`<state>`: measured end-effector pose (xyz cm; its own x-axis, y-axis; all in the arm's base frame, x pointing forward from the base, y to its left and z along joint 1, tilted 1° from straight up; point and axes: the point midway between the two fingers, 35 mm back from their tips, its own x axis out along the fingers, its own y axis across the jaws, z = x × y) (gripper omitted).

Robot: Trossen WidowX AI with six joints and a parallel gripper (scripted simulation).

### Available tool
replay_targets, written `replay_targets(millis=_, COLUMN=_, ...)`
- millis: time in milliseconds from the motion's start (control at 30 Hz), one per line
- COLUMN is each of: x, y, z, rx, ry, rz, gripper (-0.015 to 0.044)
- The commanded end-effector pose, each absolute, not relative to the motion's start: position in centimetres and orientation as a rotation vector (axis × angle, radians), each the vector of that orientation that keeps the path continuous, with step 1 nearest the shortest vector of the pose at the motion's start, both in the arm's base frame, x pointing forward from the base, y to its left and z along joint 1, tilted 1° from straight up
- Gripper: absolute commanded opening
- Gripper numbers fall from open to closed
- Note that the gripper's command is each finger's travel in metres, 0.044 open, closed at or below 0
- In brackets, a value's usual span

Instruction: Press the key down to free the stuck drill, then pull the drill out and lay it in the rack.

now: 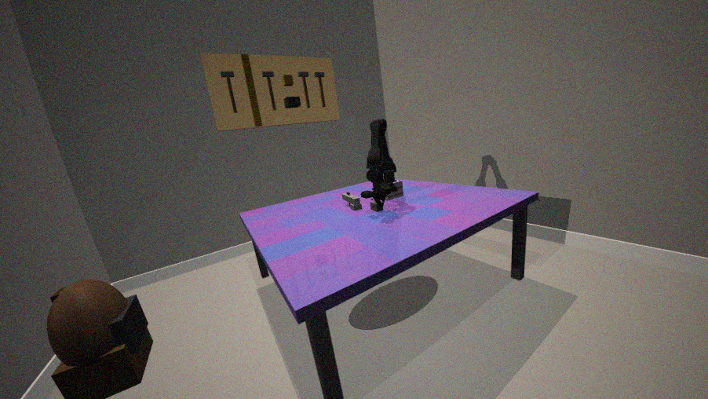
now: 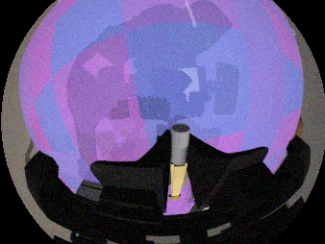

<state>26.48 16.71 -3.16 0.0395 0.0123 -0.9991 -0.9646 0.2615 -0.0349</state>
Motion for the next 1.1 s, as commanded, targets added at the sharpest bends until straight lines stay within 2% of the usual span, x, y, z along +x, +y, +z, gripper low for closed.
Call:
replay_targets(millis=0, x=26.4, y=16.6, z=-3.8, rx=-1.02, ry=1.293, rz=0.994, gripper=0.0)
replay_targets(millis=1067, x=26.2, y=16.4, z=-5.4, rx=-1.02, ry=1.294, rz=0.994, gripper=0.0)
